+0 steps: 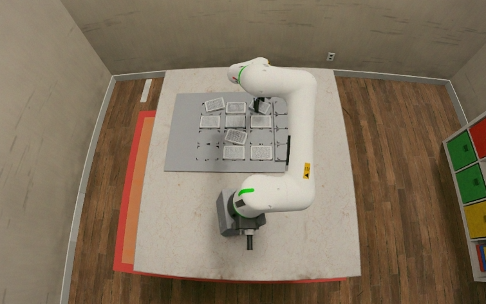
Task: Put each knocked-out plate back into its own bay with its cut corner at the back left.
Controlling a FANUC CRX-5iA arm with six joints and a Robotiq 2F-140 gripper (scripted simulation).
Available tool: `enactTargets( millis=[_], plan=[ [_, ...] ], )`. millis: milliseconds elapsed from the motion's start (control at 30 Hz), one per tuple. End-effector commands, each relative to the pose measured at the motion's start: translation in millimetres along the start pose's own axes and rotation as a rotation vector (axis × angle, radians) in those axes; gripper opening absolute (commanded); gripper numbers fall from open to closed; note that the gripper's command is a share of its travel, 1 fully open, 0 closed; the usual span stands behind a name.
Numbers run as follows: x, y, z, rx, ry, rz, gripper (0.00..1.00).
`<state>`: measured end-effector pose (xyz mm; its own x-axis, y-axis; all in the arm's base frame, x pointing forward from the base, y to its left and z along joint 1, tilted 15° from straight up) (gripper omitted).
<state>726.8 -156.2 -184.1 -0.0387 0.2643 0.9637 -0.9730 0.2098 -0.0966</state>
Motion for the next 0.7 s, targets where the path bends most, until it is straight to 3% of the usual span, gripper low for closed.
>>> enactTargets(
  millis=[0,667],
  plan=[
    [1.3,-1.0,-0.2,0.0,0.0,0.002,0.61],
    [1.3,-1.1,-0.2,0.0,0.0,0.002,0.6]
  ],
)
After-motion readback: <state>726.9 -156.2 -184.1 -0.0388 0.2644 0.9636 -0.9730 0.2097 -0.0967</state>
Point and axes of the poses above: the point where the finger pads meet when closed, its own x axis back along the fingers, its own y axis across the jaws, z = x × y, the point moved 6 cm from there along x, back along the fingers, and after that the axes turned 15 degrees about x, right-handed, at the moved point
